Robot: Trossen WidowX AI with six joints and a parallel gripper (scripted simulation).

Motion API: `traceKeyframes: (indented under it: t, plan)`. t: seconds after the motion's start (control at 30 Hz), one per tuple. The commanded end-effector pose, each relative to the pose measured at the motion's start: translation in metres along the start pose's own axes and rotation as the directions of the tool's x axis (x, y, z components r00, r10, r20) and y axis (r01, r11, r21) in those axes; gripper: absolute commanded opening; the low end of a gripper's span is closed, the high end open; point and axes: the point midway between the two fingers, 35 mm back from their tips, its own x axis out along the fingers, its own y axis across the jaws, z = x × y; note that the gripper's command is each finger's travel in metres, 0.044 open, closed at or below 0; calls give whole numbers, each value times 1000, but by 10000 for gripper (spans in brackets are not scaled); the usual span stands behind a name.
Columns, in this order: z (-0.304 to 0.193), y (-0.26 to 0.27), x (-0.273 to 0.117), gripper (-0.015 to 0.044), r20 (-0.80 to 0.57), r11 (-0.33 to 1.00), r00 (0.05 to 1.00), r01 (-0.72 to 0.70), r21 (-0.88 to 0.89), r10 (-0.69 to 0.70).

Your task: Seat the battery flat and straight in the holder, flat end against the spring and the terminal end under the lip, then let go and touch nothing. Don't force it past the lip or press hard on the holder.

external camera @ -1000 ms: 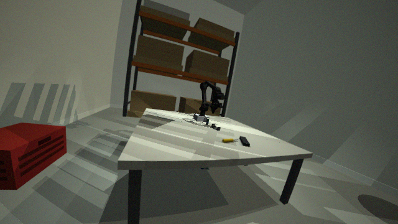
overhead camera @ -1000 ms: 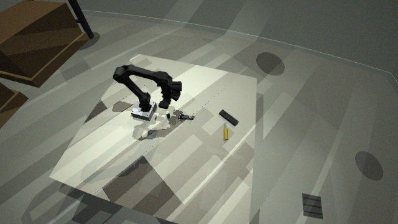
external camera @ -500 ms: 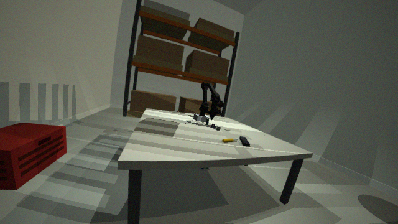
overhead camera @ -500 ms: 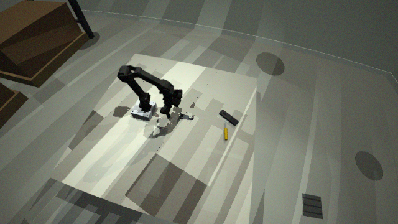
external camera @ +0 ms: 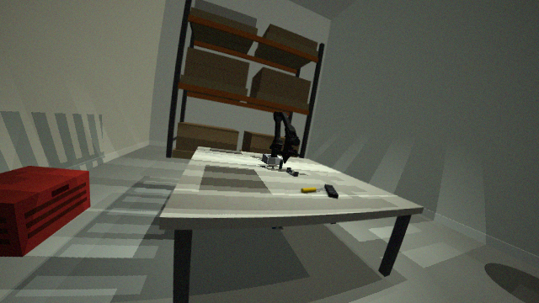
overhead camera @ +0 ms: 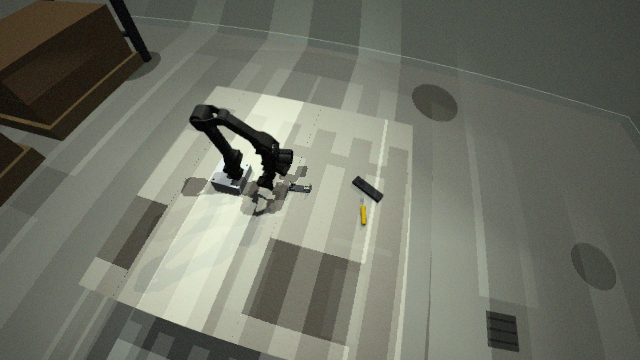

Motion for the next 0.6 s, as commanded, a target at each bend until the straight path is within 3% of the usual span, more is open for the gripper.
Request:
traceKeyframes:
  t: [0.0,0.57]
  plan:
    - [1,-6,1,0,-1,1000,1000,-2,-4,2]
    - [1,-34,1,0,-1,1000,1000,0,-4,0]
